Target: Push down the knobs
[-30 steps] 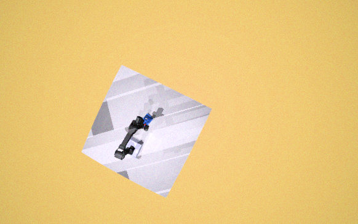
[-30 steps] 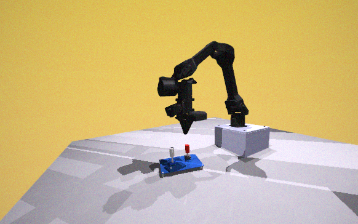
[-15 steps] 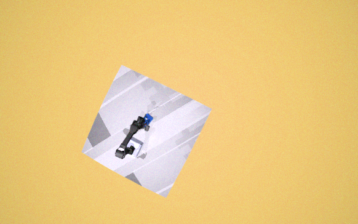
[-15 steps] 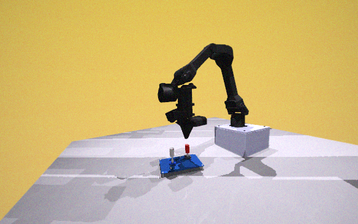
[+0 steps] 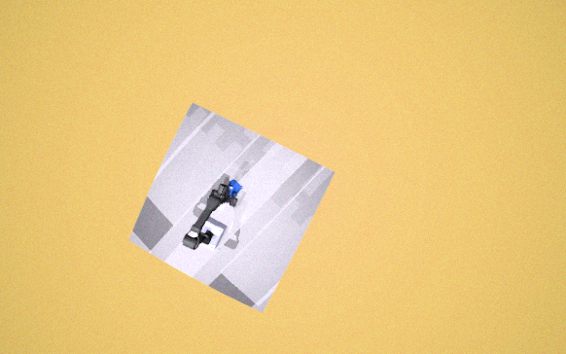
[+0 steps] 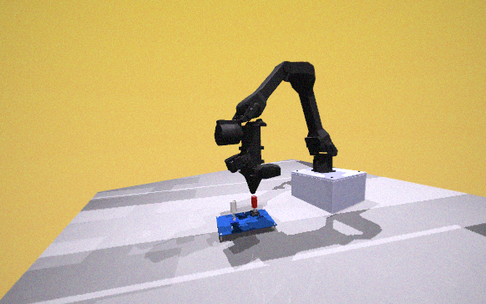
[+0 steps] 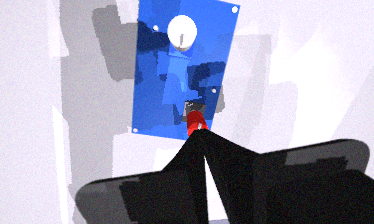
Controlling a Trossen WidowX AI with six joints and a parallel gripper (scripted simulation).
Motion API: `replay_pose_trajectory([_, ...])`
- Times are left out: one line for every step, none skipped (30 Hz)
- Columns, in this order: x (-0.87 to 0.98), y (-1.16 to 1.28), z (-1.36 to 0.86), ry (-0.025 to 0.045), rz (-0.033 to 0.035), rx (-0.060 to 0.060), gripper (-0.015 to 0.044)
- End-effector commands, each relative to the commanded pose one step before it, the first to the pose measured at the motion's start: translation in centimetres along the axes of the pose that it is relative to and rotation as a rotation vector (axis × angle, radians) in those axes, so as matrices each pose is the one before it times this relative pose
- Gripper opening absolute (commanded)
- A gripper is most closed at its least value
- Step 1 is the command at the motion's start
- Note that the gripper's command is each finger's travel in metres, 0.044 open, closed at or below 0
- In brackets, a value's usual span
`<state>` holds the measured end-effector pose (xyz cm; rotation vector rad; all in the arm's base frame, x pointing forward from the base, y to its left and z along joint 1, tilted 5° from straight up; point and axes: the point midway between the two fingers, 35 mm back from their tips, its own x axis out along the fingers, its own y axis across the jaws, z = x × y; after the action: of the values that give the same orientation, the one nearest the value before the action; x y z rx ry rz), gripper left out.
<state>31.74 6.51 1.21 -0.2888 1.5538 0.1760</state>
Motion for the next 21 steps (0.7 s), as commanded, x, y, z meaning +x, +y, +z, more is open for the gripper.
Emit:
replay_pose_trajectory([0.651,0.056,-0.331,0.00891,0.00406,-0.0022,0.0000])
replay_pose_trajectory([0.000,0.000,0.000,0.00000,0.00000,0.0000,0.0000])
replay_pose_trajectory([0.000,0.000,0.000,0.00000,0.00000,0.0000,0.0000])
replay_pose_trajectory([0.000,0.000,0.000,0.00000,0.00000,0.0000,0.0000])
replay_pose_trajectory([0.000,0.000,0.000,0.00000,0.00000,0.0000,0.0000])
replay_pose_trajectory([0.000,0.000,0.000,0.00000,0.00000,0.0000,0.0000])
replay_pose_trajectory([0.000,0.000,0.000,0.00000,0.00000,0.0000,0.0000])
replay_pose_trajectory([0.000,0.000,0.000,0.00000,0.00000,0.0000,0.0000])
replay_pose_trajectory([0.000,0.000,0.000,0.00000,0.00000,0.0000,0.0000])
replay_pose_trajectory([-0.021,0.000,0.000,0.00000,0.00000,0.0000,0.0000])
replay_pose_trajectory([-0.040,0.000,0.000,0.00000,0.00000,0.0000,0.0000])
replay_pose_trajectory([-0.039,0.000,0.000,0.00000,0.00000,0.0000,0.0000])
replay_pose_trajectory([0.011,0.000,0.000,0.00000,0.00000,0.0000,0.0000])
replay_pose_trajectory([0.016,0.000,0.000,0.00000,0.00000,0.0000,0.0000])
replay_pose_trajectory([0.023,0.000,0.000,0.00000,0.00000,0.0000,0.0000])
replay_pose_trajectory([0.026,0.000,0.000,0.00000,0.00000,0.0000,0.0000])
replay_pose_trajectory([0.027,0.000,0.000,0.00000,0.00000,0.0000,0.0000])
replay_pose_trajectory([0.027,0.000,0.000,0.00000,0.00000,0.0000,0.0000])
replay_pose_trajectory([0.027,0.000,0.000,0.00000,0.00000,0.0000,0.0000])
replay_pose_trajectory([0.027,0.000,0.000,0.00000,0.00000,0.0000,0.0000])
replay_pose_trajectory([0.027,0.000,0.000,0.00000,0.00000,0.0000,0.0000])
